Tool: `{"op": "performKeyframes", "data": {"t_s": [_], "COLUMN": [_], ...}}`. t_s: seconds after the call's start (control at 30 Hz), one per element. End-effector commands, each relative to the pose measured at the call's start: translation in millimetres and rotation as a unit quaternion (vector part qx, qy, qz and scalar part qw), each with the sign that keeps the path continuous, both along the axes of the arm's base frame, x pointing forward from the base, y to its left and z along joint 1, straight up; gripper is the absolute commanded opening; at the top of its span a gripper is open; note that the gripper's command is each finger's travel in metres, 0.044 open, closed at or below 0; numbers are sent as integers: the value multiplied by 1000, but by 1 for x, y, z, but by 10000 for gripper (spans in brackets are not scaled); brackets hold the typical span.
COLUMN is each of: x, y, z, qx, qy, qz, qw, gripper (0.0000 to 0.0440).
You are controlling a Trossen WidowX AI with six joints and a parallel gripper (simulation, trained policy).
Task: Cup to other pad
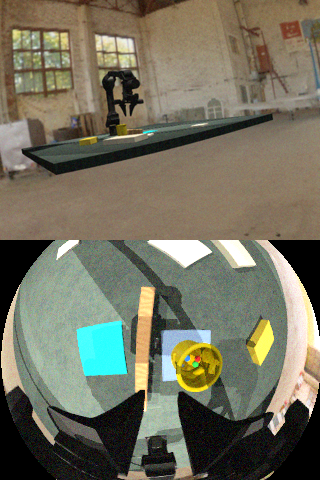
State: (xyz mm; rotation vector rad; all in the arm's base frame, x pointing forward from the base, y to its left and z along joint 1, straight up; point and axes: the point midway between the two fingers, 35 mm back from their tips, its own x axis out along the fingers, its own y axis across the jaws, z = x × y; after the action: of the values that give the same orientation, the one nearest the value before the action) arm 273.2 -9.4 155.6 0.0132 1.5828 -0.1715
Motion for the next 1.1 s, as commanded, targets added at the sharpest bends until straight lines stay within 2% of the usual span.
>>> {"op": "performKeyframes", "data": {"t_s": [0.0, 0.53, 0.93, 0.97, 1.07], "x": [-2, -9, -14, -14, -13], "y": [-8, -29, -34, -34, -35], "z": [-14, -56, -93, -95, -98], "qx": [-4, -1, 14, 16, 18], "qy": [19, 49, 65, 65, 63], "qz": [4, 31, 87, 93, 112], "qw": [1000, 998, 994, 993, 992], "gripper": [153, 179, 185, 183, 138]}}
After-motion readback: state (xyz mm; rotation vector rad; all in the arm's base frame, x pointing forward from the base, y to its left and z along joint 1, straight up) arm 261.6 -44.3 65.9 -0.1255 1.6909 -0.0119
